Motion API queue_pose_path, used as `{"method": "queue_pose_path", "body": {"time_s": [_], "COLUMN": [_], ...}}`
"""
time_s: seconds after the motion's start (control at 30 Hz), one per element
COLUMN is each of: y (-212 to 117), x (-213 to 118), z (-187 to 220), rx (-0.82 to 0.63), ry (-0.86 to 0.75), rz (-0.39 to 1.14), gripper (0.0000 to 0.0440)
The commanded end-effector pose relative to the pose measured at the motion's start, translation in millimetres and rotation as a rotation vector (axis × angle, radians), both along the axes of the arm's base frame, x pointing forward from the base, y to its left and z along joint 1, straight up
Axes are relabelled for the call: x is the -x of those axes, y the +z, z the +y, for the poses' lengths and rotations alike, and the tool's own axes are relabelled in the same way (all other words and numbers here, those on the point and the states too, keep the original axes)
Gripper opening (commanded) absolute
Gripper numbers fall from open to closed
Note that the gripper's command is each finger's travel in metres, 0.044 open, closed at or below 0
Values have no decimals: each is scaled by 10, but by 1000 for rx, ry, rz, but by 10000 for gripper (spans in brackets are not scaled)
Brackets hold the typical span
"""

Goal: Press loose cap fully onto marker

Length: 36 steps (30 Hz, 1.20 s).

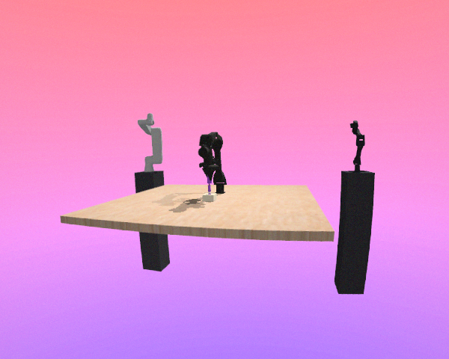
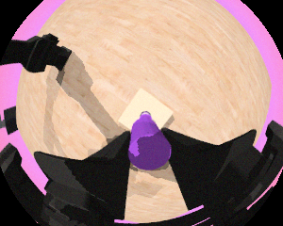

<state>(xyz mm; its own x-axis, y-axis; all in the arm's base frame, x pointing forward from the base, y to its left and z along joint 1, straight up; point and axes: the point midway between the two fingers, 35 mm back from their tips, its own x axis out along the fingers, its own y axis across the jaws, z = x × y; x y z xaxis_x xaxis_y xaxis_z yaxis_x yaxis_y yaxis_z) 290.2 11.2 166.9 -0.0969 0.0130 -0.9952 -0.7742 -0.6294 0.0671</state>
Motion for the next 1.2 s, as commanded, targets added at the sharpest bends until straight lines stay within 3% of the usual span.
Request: {"method": "queue_pose_path", "body": {"time_s": [0.0, 0.87, 0.9, 1.17], "y": [-76, -648, -657, -726], "x": [16, 76, 81, 96], "z": [1, -8, -11, -20], "rx": [-6, -36, -35, -35], "ry": [8, 99, 99, 139], "rz": [13, 61, 64, 59], "gripper": [0, 4, 30, 44]}}
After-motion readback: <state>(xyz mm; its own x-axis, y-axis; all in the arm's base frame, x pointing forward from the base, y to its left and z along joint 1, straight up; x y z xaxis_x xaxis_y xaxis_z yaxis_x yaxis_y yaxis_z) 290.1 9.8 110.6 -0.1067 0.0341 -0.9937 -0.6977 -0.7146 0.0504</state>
